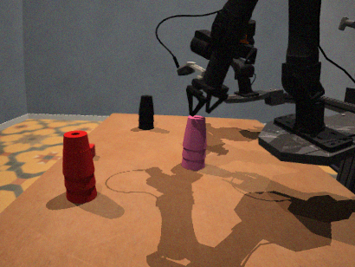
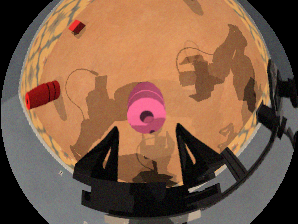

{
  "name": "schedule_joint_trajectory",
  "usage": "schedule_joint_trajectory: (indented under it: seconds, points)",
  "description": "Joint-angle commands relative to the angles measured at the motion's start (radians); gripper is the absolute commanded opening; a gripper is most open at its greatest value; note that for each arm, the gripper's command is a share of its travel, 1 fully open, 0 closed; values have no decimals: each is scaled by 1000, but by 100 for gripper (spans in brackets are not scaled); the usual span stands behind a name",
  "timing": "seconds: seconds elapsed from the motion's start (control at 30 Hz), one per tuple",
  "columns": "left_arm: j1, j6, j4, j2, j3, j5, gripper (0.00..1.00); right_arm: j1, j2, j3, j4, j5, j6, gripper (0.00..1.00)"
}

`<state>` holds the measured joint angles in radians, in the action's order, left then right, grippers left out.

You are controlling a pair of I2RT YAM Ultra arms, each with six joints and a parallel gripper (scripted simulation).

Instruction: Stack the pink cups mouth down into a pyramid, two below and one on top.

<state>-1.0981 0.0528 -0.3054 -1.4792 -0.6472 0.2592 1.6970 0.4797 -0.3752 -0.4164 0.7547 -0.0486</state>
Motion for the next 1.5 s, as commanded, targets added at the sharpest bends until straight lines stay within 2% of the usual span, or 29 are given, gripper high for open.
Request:
schedule_joint_trajectory:
  seconds: [0.0, 0.9, 1.23, 1.27, 1.33, 1.37, 1.43, 1.47]
  points:
    - [11, -12, 29, -19, 11, -8, 80, 10, -21, -7, 27, 10, -7, 100]
    - [46, -45, 191, -164, 21, -25, 80, 10, -21, -7, 27, 10, -7, 100]
    - [42, -43, 194, -156, 14, -23, 80, 10, -21, -7, 27, 10, -7, 100]
    - [42, -43, 194, -156, 14, -23, 76, 10, -21, -7, 27, 10, -7, 100]
    - [42, -43, 194, -156, 14, -23, 76, 10, -21, -7, 27, 10, -7, 100]
    - [42, -43, 194, -156, 14, -23, 71, 10, -21, -7, 27, 10, -7, 100]
    - [42, -43, 194, -156, 14, -23, 71, 10, -21, -7, 27, 10, -7, 100]
    - [42, -43, 194, -156, 14, -23, 67, 10, -21, -7, 27, 10, -7, 100]
